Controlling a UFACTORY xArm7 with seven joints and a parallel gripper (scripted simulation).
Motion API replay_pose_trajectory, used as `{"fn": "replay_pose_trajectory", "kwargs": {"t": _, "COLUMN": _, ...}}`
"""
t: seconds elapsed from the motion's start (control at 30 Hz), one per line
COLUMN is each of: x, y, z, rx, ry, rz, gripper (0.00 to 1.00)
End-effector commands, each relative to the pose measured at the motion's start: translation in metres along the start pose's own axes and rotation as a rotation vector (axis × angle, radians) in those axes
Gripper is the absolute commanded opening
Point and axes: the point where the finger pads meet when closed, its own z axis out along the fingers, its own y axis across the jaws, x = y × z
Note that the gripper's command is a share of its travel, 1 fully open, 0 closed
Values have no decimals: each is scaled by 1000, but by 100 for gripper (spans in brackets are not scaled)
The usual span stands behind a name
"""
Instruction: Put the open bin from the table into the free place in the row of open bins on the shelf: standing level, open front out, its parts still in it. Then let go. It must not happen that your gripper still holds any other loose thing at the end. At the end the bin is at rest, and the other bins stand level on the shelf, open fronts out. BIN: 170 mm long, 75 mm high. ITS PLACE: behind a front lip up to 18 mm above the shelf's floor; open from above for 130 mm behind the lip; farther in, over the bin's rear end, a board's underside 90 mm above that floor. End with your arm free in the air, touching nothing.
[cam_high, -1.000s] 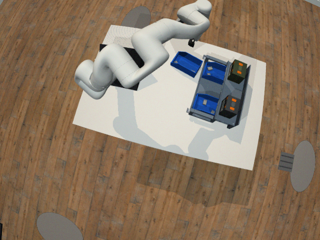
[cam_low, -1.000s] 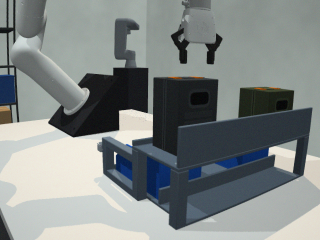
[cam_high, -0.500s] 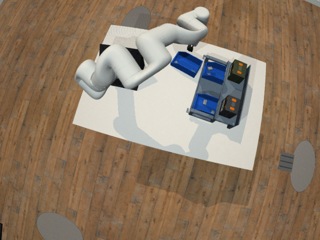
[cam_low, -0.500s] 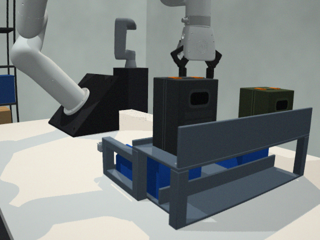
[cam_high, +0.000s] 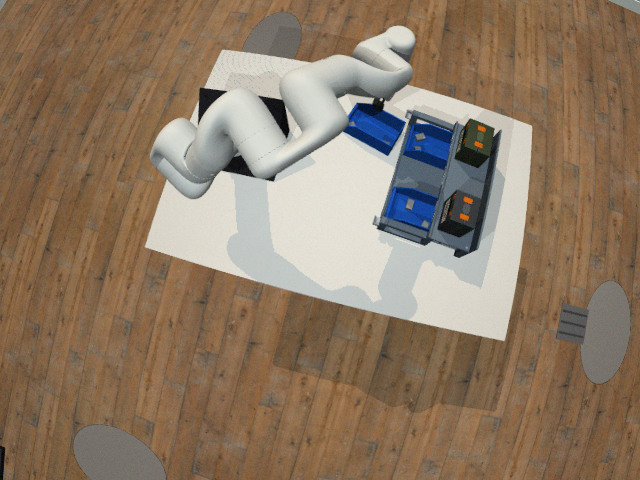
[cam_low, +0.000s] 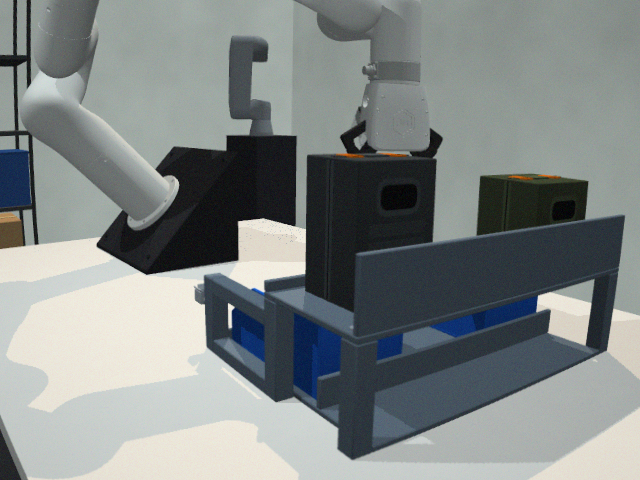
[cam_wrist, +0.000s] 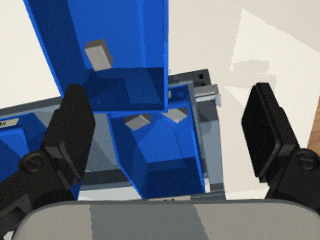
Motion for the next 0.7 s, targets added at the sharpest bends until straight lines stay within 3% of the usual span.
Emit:
{"fn": "replay_pose_trajectory", "kwargs": {"t": 0.0, "x": 0, "y": 1, "z": -1, "rx": -3, "ry": -1, "rz": 0, "gripper": 100}}
{"fn": "replay_pose_trajectory", "kwargs": {"t": 0.67, "x": 0, "y": 1, "z": -14, "rx": -3, "ry": -1, "rz": 0, "gripper": 100}}
